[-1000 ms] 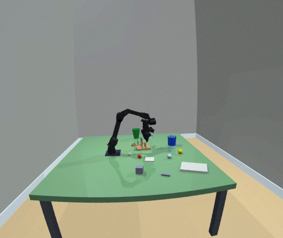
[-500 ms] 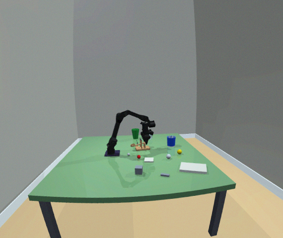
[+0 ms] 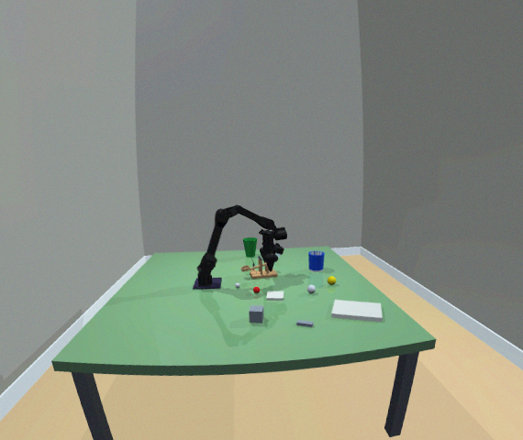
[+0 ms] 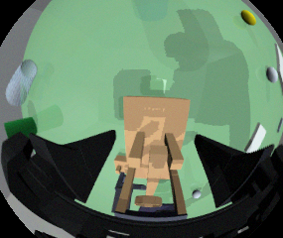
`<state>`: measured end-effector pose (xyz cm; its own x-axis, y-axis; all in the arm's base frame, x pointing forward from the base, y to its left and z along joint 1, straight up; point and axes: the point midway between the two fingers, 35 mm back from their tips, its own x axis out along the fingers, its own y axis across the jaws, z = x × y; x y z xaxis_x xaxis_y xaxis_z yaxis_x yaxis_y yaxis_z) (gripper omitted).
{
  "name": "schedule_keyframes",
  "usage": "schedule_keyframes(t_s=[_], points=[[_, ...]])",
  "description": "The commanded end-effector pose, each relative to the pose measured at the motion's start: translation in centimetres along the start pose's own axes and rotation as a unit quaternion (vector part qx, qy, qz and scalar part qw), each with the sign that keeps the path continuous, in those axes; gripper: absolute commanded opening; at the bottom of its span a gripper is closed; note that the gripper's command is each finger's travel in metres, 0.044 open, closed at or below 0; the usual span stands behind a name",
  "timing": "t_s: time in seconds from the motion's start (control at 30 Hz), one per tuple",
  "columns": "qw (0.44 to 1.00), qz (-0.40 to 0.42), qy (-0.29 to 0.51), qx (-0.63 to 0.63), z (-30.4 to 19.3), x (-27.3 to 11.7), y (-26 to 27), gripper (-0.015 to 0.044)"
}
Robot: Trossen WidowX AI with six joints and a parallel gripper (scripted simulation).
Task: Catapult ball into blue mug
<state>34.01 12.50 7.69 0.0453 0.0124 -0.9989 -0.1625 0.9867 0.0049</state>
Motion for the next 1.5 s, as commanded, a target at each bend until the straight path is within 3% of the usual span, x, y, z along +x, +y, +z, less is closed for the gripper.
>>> schedule_keyframes(t_s=[0.0, 0.1, 0.5, 0.67, 0.8, 1.0, 1.47], points=[[1.0, 0.001, 0.005, -0.002, -0.3, 0.8, 0.0, 0.044], [1.0, 0.001, 0.005, -0.002, -0.3, 0.8, 0.0, 0.044], [1.0, 0.0, 0.002, 0.0, -0.1, 0.4, 0.0, 0.0125], [1.0, 0.0, 0.002, 0.0, -0.1, 0.4, 0.0, 0.0092], [1.0, 0.0, 0.002, 0.0, 0.1, -2.7, 0.0, 0.0], [1.0, 0.0, 0.002, 0.0, 0.0, -4.5, 0.0, 0.0], [1.0, 0.001, 0.004, -0.001, 0.0, -2.6, 0.1, 0.0]])
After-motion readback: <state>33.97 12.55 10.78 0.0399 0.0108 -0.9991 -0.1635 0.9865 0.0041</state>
